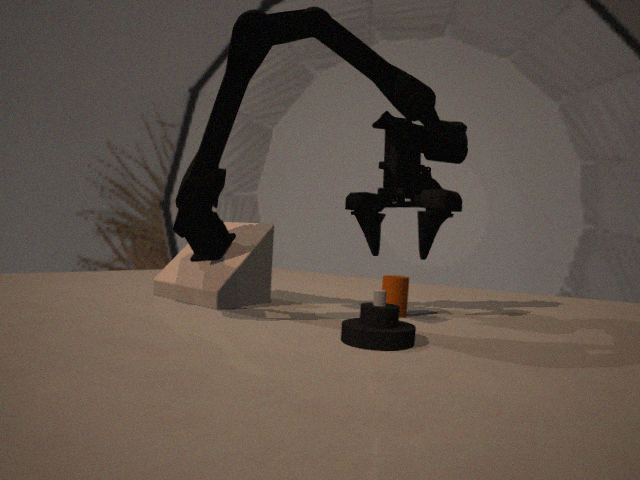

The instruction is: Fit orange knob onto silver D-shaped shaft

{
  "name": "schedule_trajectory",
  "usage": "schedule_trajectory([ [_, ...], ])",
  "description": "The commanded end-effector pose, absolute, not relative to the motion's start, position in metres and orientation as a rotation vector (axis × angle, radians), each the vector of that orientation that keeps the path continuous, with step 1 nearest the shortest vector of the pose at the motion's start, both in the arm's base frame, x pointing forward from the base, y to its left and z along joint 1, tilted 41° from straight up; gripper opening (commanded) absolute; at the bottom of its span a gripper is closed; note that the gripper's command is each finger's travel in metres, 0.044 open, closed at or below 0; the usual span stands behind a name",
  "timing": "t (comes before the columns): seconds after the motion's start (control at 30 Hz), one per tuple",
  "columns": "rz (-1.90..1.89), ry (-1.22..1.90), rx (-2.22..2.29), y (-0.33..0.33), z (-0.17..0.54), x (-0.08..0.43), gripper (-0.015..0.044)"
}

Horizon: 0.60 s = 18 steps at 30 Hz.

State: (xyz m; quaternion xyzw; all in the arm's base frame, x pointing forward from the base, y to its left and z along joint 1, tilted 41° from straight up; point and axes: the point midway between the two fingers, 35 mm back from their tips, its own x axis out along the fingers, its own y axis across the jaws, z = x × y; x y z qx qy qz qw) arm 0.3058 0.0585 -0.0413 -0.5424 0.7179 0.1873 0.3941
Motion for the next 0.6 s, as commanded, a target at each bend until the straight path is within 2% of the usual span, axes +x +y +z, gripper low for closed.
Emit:
schedule_trajectory([
  [0.0,0.474,1.831,-1.366,0.052,-0.048,0.303,0.044],
  [0.57,0.474,1.83,-1.366,0.037,-0.067,0.302,0.044],
])
